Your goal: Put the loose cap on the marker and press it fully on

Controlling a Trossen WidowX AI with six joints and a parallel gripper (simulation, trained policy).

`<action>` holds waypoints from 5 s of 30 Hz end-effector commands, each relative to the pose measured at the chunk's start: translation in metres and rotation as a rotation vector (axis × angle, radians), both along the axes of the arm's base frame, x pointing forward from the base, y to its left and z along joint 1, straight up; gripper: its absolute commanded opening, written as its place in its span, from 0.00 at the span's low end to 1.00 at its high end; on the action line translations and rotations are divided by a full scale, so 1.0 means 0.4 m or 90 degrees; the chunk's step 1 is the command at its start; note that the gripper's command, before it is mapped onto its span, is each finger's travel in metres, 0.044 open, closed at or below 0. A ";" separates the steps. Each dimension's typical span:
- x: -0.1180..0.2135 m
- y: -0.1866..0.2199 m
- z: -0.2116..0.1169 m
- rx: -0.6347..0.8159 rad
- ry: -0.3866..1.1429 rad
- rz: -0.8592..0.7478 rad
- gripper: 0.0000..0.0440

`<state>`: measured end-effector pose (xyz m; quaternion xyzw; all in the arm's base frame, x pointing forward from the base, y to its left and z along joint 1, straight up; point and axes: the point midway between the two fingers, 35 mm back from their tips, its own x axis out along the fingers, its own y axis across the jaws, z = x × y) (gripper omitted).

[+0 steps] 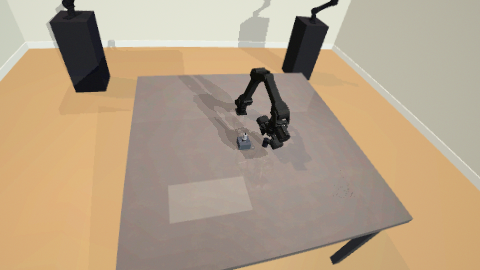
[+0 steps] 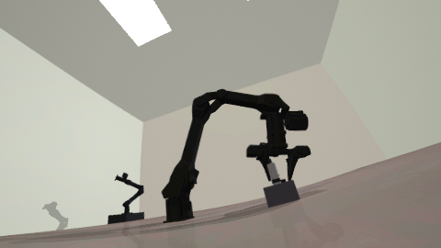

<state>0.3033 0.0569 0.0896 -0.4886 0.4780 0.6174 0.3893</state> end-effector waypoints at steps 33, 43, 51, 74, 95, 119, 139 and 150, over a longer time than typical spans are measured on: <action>0.025 -0.034 0.091 -0.009 -0.105 0.104 0.25; 0.006 -0.109 0.160 -0.002 -0.110 0.088 0.22; -0.021 -0.174 0.191 -0.001 -0.105 0.069 0.19; -0.058 -0.285 0.171 0.009 -0.087 0.024 0.11; -0.065 -0.286 0.041 0.035 -0.061 0.057 0.08; -0.068 -0.300 -0.014 0.026 -0.067 0.118 0.20; -0.072 -0.311 -0.022 0.019 -0.068 0.149 0.27; -0.073 -0.314 -0.023 0.018 -0.068 0.158 0.31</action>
